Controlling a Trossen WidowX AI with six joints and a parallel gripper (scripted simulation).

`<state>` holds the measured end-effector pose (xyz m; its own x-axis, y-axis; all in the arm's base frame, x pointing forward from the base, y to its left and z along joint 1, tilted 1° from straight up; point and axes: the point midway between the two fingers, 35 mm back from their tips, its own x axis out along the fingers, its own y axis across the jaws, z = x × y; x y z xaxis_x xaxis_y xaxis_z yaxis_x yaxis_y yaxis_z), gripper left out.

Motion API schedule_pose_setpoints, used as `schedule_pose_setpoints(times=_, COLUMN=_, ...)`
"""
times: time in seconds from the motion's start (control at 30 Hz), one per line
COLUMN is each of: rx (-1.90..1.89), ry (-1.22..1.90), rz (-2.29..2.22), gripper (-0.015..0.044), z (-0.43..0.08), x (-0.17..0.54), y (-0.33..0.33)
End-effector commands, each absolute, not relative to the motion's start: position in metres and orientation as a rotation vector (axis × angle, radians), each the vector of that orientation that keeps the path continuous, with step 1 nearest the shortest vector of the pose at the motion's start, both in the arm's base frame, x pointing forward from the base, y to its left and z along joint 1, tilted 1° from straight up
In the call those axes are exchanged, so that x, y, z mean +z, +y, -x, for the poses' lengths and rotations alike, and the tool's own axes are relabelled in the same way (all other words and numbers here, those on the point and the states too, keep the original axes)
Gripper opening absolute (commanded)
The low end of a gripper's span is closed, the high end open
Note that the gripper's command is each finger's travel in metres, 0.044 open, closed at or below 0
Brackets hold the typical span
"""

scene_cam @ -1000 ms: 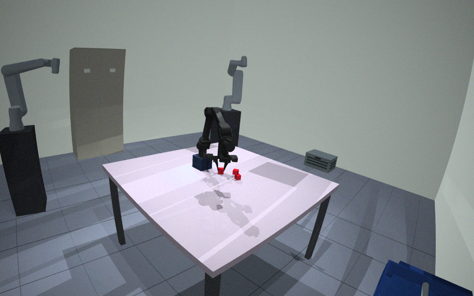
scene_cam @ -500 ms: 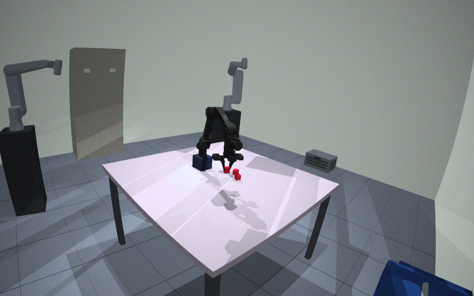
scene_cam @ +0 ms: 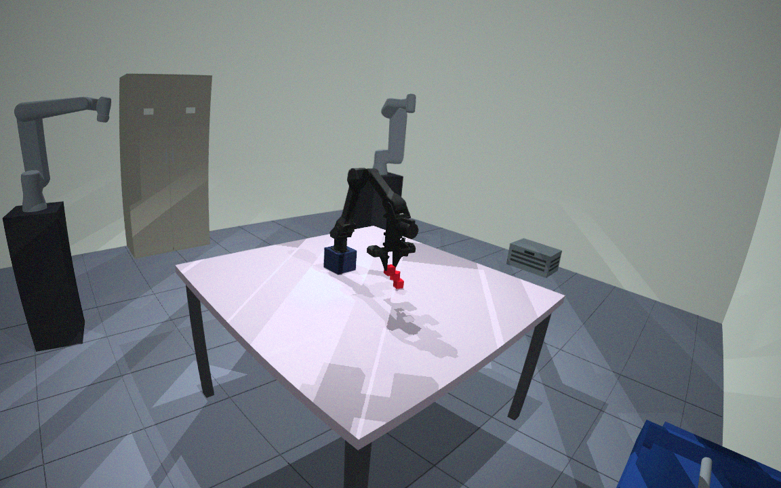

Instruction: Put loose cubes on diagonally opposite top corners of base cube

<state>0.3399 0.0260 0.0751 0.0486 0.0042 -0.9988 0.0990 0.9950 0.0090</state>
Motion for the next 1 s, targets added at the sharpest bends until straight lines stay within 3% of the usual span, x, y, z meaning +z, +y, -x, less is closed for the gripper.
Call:
schedule_pose_setpoints(times=0.0, rx=-0.014, ry=1.521, rz=-0.018, gripper=0.0105, z=-0.336, x=0.074, y=0.04)
schedule_pose_setpoints(times=0.97, rx=0.343, ry=1.494, rz=0.345, gripper=0.0105, z=-0.302, x=0.067, y=0.126)
